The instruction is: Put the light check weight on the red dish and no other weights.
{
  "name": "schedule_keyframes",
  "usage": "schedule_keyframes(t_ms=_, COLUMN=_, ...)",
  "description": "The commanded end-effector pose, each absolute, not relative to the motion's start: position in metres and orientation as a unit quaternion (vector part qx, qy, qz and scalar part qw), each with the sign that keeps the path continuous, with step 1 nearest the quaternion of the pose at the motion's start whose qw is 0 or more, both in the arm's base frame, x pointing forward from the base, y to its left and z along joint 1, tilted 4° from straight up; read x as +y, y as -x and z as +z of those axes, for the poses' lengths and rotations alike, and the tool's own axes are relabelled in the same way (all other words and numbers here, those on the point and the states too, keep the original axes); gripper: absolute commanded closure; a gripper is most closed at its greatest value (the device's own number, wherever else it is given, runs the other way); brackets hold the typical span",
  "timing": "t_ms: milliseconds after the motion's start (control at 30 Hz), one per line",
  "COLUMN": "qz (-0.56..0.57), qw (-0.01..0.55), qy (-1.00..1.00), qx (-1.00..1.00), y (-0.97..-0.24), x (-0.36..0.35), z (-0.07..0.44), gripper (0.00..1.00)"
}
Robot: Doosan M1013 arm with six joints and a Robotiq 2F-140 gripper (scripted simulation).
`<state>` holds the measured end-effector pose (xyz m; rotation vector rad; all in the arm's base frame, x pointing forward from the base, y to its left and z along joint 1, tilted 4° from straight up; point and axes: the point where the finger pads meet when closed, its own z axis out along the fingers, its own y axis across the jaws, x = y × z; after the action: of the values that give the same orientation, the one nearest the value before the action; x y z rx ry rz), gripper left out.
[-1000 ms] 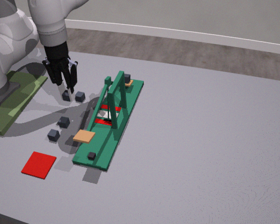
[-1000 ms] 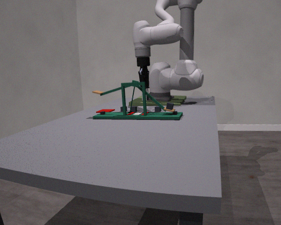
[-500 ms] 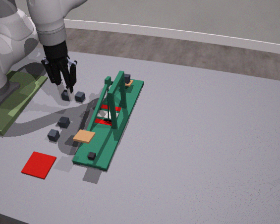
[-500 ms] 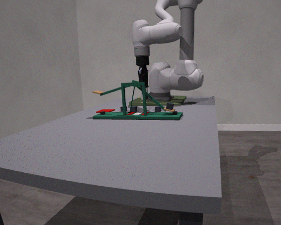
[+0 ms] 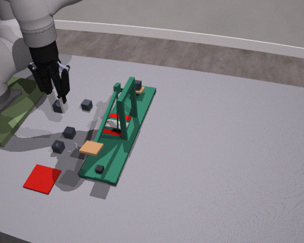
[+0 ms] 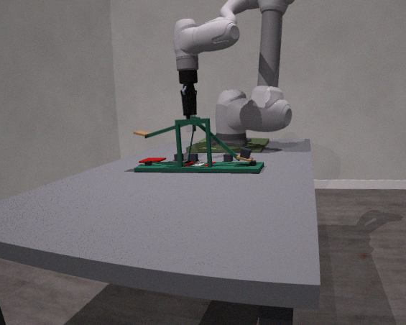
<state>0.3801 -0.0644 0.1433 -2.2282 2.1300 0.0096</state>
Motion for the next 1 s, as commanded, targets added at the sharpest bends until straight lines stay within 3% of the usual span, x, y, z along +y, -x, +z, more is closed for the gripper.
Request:
schedule_keyframes(t_ms=0, qz=0.006, qw=0.032, qy=0.723, qx=0.690, y=-0.381, x=-0.111, z=0.172, gripper=0.76)
schedule_keyframes(t_ms=400, qz=0.006, qw=0.032, qy=0.723, qx=0.690, y=-0.383, x=-0.193, z=0.221, gripper=0.76)
schedule_keyframes(t_ms=733, qz=0.006, qw=0.032, qy=0.723, qx=0.690, y=-0.396, x=-0.205, z=0.229, gripper=0.76)
schedule_keyframes(t_ms=800, qz=0.006, qw=0.032, qy=0.723, qx=0.690, y=-0.449, x=-0.207, z=0.234, gripper=0.76)
schedule_keyframes(t_ms=967, qz=0.006, qw=0.032, qy=0.723, qx=0.690, y=-0.484, x=-0.205, z=0.236, gripper=0.76)
